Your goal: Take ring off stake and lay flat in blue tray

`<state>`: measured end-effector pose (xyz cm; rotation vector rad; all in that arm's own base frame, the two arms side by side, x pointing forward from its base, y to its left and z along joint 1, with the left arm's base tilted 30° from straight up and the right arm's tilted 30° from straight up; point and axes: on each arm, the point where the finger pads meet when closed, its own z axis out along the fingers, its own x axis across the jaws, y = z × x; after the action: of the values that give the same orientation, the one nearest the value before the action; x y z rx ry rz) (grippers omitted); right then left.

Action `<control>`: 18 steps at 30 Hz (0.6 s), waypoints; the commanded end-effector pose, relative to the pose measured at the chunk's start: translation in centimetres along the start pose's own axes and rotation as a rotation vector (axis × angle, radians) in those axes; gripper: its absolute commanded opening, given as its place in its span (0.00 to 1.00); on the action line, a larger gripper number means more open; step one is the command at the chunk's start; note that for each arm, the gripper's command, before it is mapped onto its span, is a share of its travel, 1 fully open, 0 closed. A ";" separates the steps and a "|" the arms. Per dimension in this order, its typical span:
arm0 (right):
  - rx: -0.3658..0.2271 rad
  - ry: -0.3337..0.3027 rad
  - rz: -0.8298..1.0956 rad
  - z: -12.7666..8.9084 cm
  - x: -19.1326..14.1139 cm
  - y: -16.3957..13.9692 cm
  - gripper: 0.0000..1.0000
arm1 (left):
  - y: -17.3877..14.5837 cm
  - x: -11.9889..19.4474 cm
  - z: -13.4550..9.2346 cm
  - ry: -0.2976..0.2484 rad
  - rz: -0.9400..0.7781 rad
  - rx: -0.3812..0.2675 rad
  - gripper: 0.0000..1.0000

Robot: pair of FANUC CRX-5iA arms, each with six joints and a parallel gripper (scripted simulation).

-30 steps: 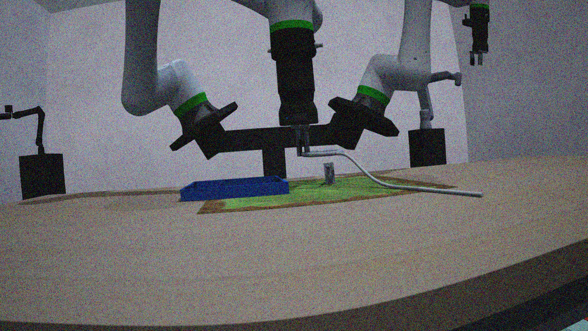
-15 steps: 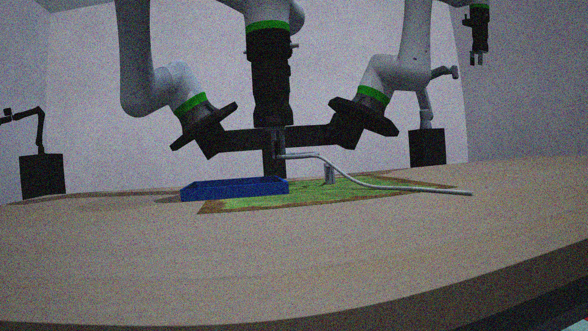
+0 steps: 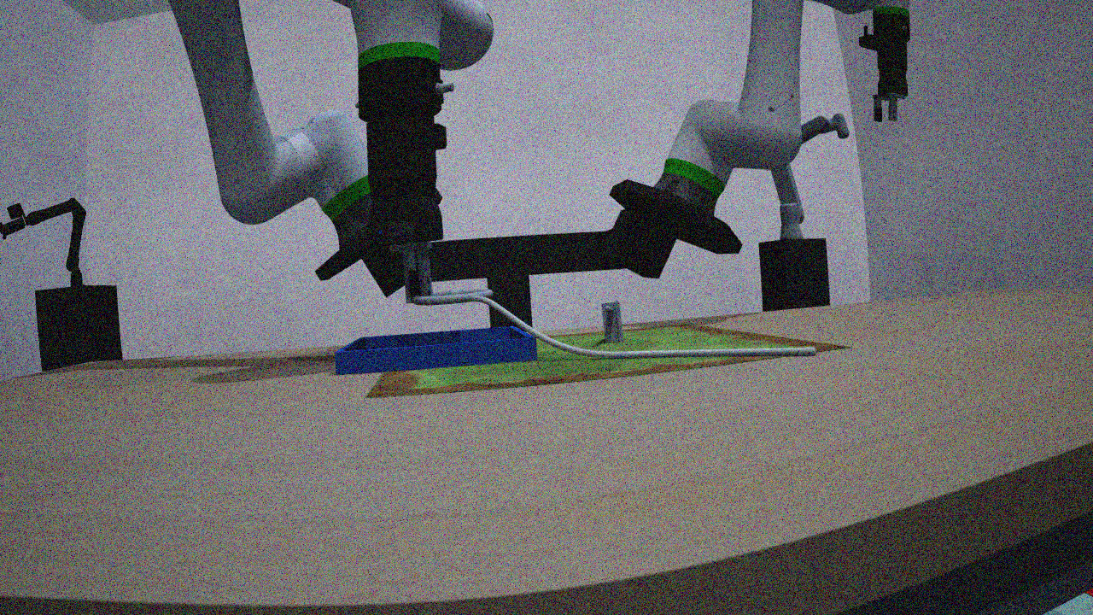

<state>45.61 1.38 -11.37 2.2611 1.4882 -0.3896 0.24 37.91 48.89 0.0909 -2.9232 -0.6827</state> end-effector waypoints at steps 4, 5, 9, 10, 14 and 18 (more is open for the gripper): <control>-0.002 0.003 -0.001 -0.2 -2.0 1.0 0.00 | 0.0 0.0 -0.1 0.000 0.000 -0.002 1.00; -0.002 0.003 -0.001 -0.2 -2.0 1.0 0.00 | 0.0 0.0 -0.1 0.000 0.000 -0.002 1.00; -0.002 0.003 -0.001 -0.2 -2.0 1.0 0.00 | 0.0 0.0 -0.1 0.000 0.000 -0.002 1.00; -0.002 0.003 -0.001 -0.2 -2.0 1.0 0.00 | 0.0 0.0 -0.1 0.000 0.000 -0.002 1.00; -0.002 0.003 -0.001 -0.2 -2.0 1.0 0.00 | 0.0 0.0 -0.1 0.000 0.000 -0.002 1.00; -0.002 0.003 -0.001 -0.2 -2.0 1.0 0.00 | 0.0 0.0 -0.1 0.000 0.000 -0.002 1.00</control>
<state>45.68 -0.56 -10.23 2.2614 1.4900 -0.3874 0.24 37.91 48.89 0.0909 -2.9232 -0.6827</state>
